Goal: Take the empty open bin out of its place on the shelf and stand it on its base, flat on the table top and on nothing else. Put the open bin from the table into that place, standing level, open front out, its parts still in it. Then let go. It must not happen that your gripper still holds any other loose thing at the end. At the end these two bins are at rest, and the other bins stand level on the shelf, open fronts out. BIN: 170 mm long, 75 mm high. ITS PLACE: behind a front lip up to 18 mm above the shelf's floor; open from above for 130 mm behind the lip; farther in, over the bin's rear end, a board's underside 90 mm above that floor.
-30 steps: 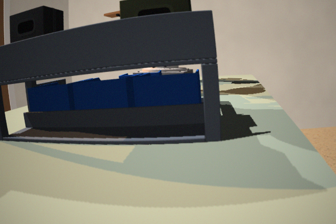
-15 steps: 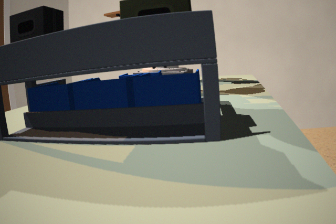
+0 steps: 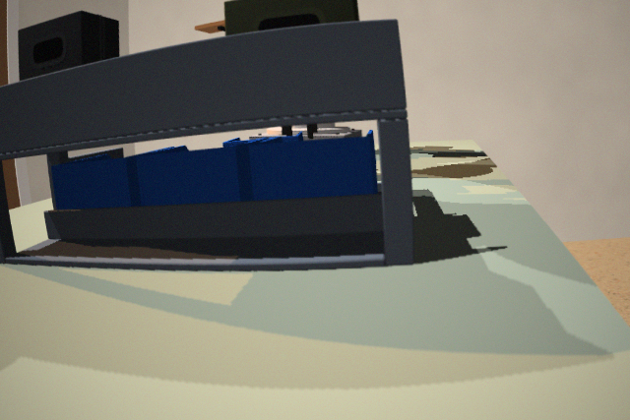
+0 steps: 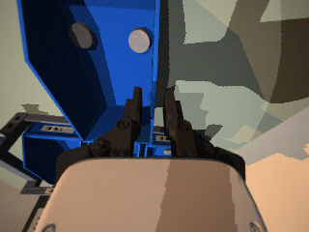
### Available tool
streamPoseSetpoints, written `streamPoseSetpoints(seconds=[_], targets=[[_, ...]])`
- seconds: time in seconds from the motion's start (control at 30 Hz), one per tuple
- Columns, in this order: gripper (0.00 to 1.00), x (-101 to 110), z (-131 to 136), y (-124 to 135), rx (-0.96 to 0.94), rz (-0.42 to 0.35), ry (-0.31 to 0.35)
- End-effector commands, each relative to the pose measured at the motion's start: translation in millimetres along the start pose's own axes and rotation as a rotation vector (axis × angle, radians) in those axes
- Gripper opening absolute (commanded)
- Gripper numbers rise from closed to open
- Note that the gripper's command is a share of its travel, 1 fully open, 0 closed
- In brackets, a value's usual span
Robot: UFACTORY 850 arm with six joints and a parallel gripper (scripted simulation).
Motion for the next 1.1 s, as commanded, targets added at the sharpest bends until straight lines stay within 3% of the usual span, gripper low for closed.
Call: streamPoseSetpoints(seconds=[0.0,0.5,1.07], targets=[[0.26,-6.2,-0.1,0.7,0.000,-0.004,0.004],[0.26,-20.8,-0.1,0.7,0.000,-0.004,0.004],[0.26,-23.7,-0.1,0.7,0.000,-0.004,0.004]])
Point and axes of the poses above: the point where the finger pads meet when closed, its own x axis back along the fingers, its own z axis across the jaws, y = z × x, the point moved 8 cm from there along x, back along the fingers, and after that the axes turned 5 degrees about -x, right-handed, at the moved point
